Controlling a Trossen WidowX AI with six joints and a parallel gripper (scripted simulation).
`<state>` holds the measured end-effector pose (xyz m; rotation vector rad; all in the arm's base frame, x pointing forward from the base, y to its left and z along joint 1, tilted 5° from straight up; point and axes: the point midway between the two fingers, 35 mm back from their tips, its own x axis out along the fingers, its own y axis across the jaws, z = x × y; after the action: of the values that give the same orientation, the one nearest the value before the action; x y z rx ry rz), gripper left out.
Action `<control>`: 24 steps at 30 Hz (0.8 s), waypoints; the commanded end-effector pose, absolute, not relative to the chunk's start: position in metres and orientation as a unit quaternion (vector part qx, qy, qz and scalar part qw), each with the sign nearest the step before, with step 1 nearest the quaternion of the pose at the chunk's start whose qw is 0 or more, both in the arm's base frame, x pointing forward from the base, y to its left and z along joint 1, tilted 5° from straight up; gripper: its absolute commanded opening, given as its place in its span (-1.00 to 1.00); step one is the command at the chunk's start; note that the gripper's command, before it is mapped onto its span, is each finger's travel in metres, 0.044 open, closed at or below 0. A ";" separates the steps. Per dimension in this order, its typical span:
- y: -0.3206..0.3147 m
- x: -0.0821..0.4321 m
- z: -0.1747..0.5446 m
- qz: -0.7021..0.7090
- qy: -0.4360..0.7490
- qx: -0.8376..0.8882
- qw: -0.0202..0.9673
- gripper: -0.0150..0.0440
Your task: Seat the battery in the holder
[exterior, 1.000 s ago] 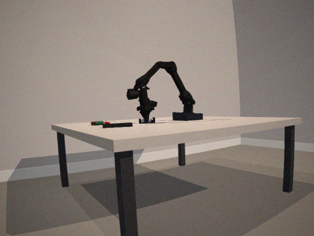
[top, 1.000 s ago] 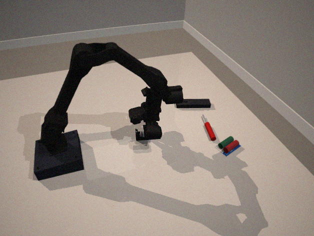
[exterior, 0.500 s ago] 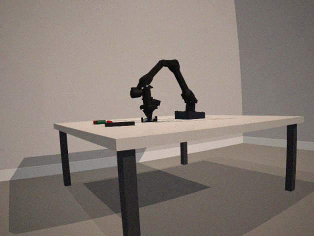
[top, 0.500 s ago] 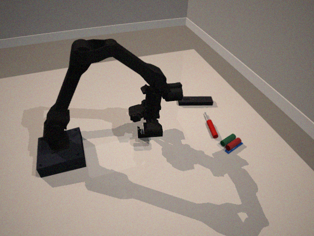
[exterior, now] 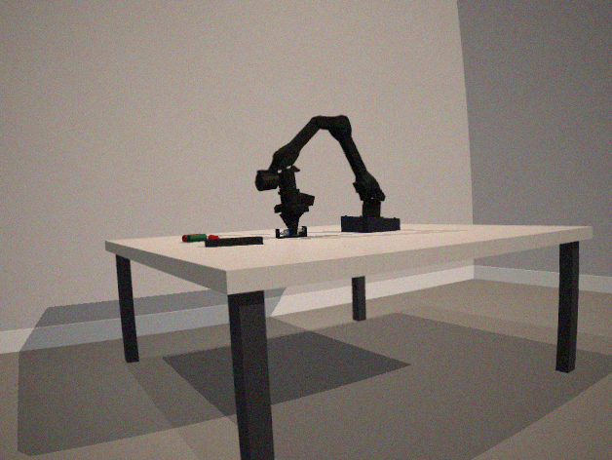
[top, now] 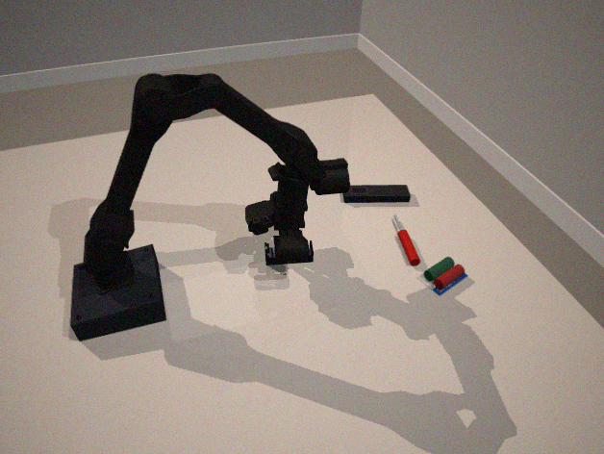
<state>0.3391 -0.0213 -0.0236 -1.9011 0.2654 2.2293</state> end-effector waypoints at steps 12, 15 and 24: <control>-0.021 0.337 -0.024 0.755 0.091 -0.642 0.101 -0.05; -0.021 0.337 -0.024 0.755 0.091 -0.642 0.101 0.11; -0.022 0.339 -0.009 0.754 0.090 -0.643 0.100 0.11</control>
<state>0.3343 -0.0212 -0.0191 -1.8760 0.2677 2.2495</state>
